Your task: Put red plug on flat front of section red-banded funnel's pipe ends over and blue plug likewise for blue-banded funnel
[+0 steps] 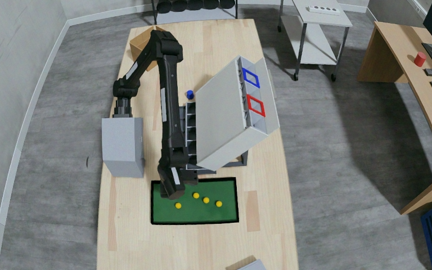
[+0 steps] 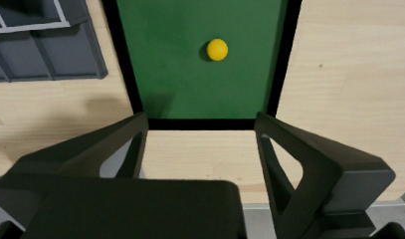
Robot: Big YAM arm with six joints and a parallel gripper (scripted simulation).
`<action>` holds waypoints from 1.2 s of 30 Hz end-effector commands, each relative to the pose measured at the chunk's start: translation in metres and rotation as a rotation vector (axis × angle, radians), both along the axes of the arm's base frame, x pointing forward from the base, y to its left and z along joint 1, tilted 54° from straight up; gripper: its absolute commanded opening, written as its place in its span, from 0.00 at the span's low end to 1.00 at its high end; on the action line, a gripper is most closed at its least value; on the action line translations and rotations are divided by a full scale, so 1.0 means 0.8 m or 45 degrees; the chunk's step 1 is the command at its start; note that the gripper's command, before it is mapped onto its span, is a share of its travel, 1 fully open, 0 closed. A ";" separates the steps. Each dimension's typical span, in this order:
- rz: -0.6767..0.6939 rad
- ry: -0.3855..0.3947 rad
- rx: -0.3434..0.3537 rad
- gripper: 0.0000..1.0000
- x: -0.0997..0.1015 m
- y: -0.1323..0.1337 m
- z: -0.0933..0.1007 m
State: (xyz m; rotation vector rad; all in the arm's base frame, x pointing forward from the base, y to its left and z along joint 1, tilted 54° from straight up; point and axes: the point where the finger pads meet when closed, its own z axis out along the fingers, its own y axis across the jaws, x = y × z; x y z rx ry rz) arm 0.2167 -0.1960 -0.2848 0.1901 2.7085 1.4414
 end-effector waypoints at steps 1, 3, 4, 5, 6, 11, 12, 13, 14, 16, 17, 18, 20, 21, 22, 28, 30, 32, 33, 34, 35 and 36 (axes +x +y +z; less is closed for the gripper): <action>-0.010 -0.026 -0.041 0.80 0.011 -0.029 -0.008; -0.010 -0.025 -0.039 0.80 0.011 -0.029 -0.008; -0.010 -0.024 -0.038 0.80 0.011 -0.029 -0.008; -0.010 -0.024 -0.037 0.80 0.011 -0.029 -0.008; -0.010 -0.023 -0.036 0.80 0.011 -0.029 -0.008; -0.010 -0.020 -0.031 0.80 0.011 -0.029 -0.008; -0.010 -0.020 -0.031 0.80 0.011 -0.029 -0.008; -0.010 -0.020 -0.031 0.80 0.011 -0.029 -0.008; -0.010 -0.023 -0.035 0.80 0.011 -0.029 -0.008; -0.011 -0.030 -0.043 0.80 0.011 -0.029 -0.008; -0.012 -0.034 -0.047 0.80 0.011 -0.029 -0.008; -0.013 -0.037 -0.051 0.80 0.011 -0.029 -0.008; -0.014 -0.044 -0.058 0.80 0.011 -0.029 -0.008; -0.014 -0.048 -0.062 0.80 0.011 -0.029 -0.008; -0.015 -0.051 -0.066 0.80 0.011 -0.029 -0.008; -0.019 -0.073 -0.089 0.80 0.011 -0.029 -0.008; -0.019 -0.073 -0.089 0.80 0.011 -0.029 -0.008; -0.018 -0.068 -0.085 0.80 0.011 -0.030 -0.008; -0.017 -0.066 -0.083 0.80 0.011 -0.030 -0.008; -0.017 -0.064 -0.081 0.80 0.011 -0.030 -0.008; -0.016 -0.062 -0.079 0.80 0.011 -0.031 -0.008; -0.016 -0.060 -0.077 0.80 0.011 -0.031 -0.008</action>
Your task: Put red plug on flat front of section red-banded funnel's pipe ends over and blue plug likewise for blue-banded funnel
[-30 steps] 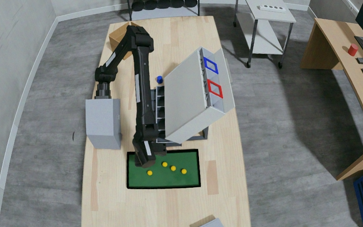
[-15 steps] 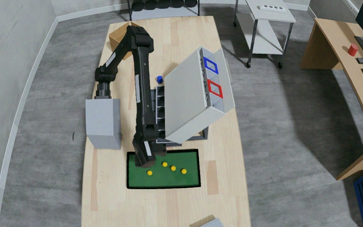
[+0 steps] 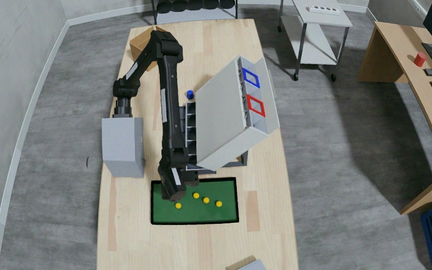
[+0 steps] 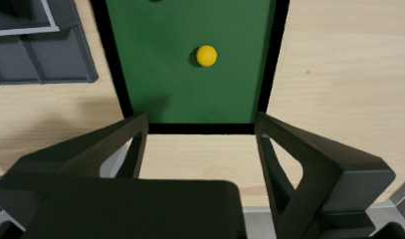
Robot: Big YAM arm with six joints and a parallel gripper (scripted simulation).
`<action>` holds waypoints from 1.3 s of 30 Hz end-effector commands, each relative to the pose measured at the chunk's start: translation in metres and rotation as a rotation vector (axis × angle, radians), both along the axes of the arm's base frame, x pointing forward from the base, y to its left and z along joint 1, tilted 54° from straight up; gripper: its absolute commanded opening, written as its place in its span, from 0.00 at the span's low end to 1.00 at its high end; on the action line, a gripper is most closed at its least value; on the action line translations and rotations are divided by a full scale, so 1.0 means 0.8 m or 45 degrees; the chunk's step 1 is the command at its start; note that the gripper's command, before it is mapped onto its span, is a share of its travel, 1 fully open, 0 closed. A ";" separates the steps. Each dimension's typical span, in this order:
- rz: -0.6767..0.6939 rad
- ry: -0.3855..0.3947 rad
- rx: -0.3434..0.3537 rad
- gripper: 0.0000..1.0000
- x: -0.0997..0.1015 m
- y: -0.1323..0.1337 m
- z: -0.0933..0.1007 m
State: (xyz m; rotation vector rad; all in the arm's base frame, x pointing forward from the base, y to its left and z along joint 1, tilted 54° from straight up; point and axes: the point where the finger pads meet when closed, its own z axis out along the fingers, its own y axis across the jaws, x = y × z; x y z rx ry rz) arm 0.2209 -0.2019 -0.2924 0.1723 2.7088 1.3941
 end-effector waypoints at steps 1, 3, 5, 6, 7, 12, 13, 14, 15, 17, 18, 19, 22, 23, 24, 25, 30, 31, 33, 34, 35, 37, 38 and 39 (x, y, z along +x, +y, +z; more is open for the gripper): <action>-0.014 -0.029 -0.038 0.80 0.006 -0.024 0.001; -0.013 -0.024 -0.033 0.80 0.006 -0.024 0.001; -0.012 -0.020 -0.029 0.80 0.006 -0.025 0.000; -0.012 -0.018 -0.027 0.80 0.006 -0.025 0.000; -0.011 -0.016 -0.025 0.80 0.006 -0.025 0.000; -0.010 -0.011 -0.021 0.80 0.006 -0.026 0.000; -0.010 -0.011 -0.020 0.80 0.006 -0.027 0.000; -0.009 -0.010 -0.020 0.80 0.006 -0.027 -0.001; -0.009 -0.010 -0.019 0.80 0.006 -0.028 -0.001; -0.008 -0.009 -0.019 0.80 0.006 -0.029 -0.001; -0.008 -0.008 -0.018 0.80 0.007 -0.029 -0.001; -0.007 -0.008 -0.018 0.80 0.007 -0.030 -0.002; -0.006 -0.007 -0.016 0.80 0.007 -0.031 -0.002; -0.006 -0.006 -0.016 0.80 0.007 -0.031 -0.002; -0.005 -0.006 -0.015 0.80 0.008 -0.032 -0.002; -0.005 -0.005 -0.015 0.80 0.008 -0.032 -0.003; -0.004 -0.003 -0.013 0.80 0.008 -0.033 -0.003; -0.004 -0.002 -0.012 0.80 0.008 -0.033 -0.003; -0.003 -0.001 -0.011 0.80 0.008 -0.034 -0.004; -0.003 0.000 -0.010 0.80 0.008 -0.034 -0.004; -0.002 0.001 -0.009 0.80 0.008 -0.034 -0.004; -0.001 0.002 -0.008 0.80 0.008 -0.035 -0.004; -0.001 0.003 -0.007 0.80 0.008 -0.035 -0.004; -0.001 0.004 -0.006 0.80 0.008 -0.035 -0.004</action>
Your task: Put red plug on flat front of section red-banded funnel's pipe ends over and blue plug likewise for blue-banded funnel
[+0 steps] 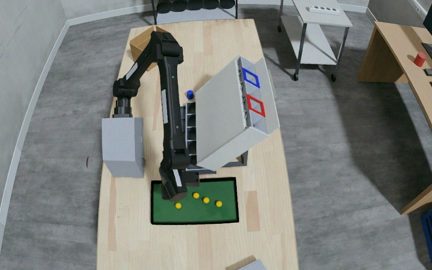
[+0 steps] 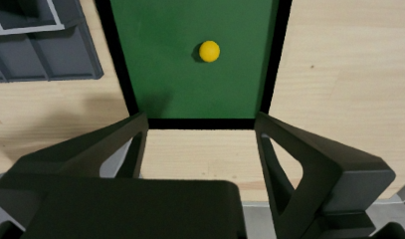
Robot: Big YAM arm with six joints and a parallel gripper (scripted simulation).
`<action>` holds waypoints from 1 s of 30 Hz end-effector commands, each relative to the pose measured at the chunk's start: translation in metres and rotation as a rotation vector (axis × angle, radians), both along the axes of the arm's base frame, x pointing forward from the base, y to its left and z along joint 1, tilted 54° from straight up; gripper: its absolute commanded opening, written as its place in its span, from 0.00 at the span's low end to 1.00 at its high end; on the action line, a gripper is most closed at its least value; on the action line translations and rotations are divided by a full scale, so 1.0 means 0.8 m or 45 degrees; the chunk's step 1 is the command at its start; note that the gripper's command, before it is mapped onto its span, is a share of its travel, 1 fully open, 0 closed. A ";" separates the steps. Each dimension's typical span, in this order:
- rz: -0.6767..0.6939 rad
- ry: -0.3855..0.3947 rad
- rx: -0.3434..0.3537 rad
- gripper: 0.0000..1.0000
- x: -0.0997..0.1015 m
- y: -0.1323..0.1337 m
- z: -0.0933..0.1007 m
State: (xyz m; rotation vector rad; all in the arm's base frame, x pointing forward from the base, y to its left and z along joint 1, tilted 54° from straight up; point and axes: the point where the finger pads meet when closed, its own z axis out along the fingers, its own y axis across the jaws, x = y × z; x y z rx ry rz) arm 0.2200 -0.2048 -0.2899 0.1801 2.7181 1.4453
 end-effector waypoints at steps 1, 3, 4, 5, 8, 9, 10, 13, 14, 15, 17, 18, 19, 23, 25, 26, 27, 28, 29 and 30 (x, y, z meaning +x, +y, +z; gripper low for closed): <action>-0.015 -0.032 -0.042 0.80 0.009 -0.032 -0.008; -0.014 -0.030 -0.041 0.80 0.009 -0.032 -0.008; -0.014 -0.029 -0.040 0.80 0.009 -0.033 -0.008; -0.014 -0.029 -0.040 0.80 0.009 -0.033 -0.008; -0.016 -0.036 -0.046 0.80 0.012 -0.016 -0.019; -0.017 -0.039 -0.049 0.80 0.013 -0.007 -0.024; -0.018 -0.043 -0.052 0.80 0.015 0.001 -0.030; -0.022 -0.052 -0.062 0.80 0.019 0.027 -0.046; -0.023 -0.056 -0.065 0.80 0.020 0.035 -0.051; -0.024 -0.059 -0.068 0.80 0.022 0.043 -0.057; -0.026 -0.066 -0.074 0.80 0.024 0.060 -0.067; -0.027 -0.069 -0.077 0.80 0.026 0.069 -0.073; -0.028 -0.072 -0.080 0.80 0.027 0.077 -0.078; -0.030 -0.079 -0.086 0.80 0.030 0.094 -0.089; -0.030 -0.084 -0.086 0.80 0.030 0.094 -0.089; -0.030 -0.086 -0.086 0.80 0.030 0.095 -0.089; -0.030 -0.088 -0.086 0.80 0.030 0.095 -0.089; -0.030 -0.091 -0.085 0.80 0.030 0.095 -0.089; -0.030 -0.093 -0.085 0.80 0.030 0.095 -0.088; -0.030 -0.096 -0.085 0.80 0.030 0.095 -0.088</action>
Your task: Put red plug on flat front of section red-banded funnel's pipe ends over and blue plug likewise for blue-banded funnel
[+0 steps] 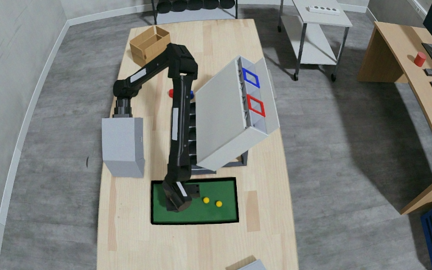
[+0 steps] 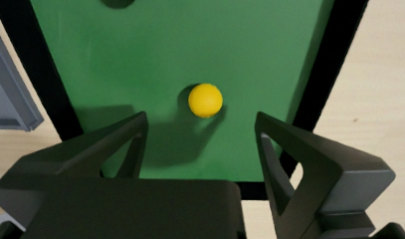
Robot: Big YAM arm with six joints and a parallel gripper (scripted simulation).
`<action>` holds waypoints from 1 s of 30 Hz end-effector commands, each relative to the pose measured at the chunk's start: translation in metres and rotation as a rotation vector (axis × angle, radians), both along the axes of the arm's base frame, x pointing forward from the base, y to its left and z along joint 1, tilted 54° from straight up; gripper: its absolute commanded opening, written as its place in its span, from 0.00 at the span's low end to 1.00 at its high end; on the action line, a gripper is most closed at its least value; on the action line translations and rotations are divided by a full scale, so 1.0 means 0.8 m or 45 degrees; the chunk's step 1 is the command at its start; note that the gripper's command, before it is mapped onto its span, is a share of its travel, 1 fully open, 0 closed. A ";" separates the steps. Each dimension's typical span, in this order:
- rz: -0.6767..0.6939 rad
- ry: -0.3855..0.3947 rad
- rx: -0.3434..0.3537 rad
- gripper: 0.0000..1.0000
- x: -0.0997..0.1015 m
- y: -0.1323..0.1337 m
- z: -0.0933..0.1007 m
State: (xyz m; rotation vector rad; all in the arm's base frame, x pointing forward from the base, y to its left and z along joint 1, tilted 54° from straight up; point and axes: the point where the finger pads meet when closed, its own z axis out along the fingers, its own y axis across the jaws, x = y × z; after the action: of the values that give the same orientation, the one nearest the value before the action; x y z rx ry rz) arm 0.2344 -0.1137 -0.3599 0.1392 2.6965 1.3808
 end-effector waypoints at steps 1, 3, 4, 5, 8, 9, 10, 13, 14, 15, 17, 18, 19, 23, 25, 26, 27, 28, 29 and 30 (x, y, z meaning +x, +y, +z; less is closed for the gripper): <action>-0.028 -0.029 -0.040 0.80 0.012 -0.019 -0.001; -0.027 -0.033 -0.040 0.80 0.012 -0.019 -0.001; -0.027 -0.036 -0.040 0.80 0.012 -0.019 0.000; -0.027 -0.038 -0.039 0.80 0.012 -0.019 0.000; -0.027 -0.045 -0.039 0.80 0.012 -0.018 0.000; -0.027 -0.045 -0.039 0.80 0.012 -0.018 0.000; -0.027 -0.045 -0.039 0.80 0.012 -0.018 0.000; -0.025 -0.042 -0.036 0.80 0.013 -0.013 -0.004; -0.024 -0.041 -0.035 0.80 0.013 -0.011 -0.005; -0.023 -0.040 -0.034 0.80 0.013 -0.010 -0.006; -0.022 -0.038 -0.032 0.80 0.014 -0.006 -0.009; -0.021 -0.037 -0.031 0.80 0.014 -0.004 -0.010; -0.020 -0.036 -0.030 0.80 0.015 -0.003 -0.012; -0.018 -0.031 -0.027 0.80 0.016 0.004 -0.017; -0.016 -0.029 -0.025 0.80 0.016 0.008 -0.019; -0.016 -0.029 -0.025 0.80 0.016 0.008 -0.019; -0.016 -0.029 -0.025 0.80 0.016 0.008 -0.019; -0.017 -0.030 -0.025 0.80 0.017 0.008 -0.020; -0.018 -0.032 -0.026 0.80 0.017 0.009 -0.020; -0.019 -0.033 -0.027 0.80 0.017 0.010 -0.021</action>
State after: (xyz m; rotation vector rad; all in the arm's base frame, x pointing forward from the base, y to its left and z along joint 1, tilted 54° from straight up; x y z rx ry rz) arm 0.2405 -0.1010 -0.3705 0.1366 2.6815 1.3719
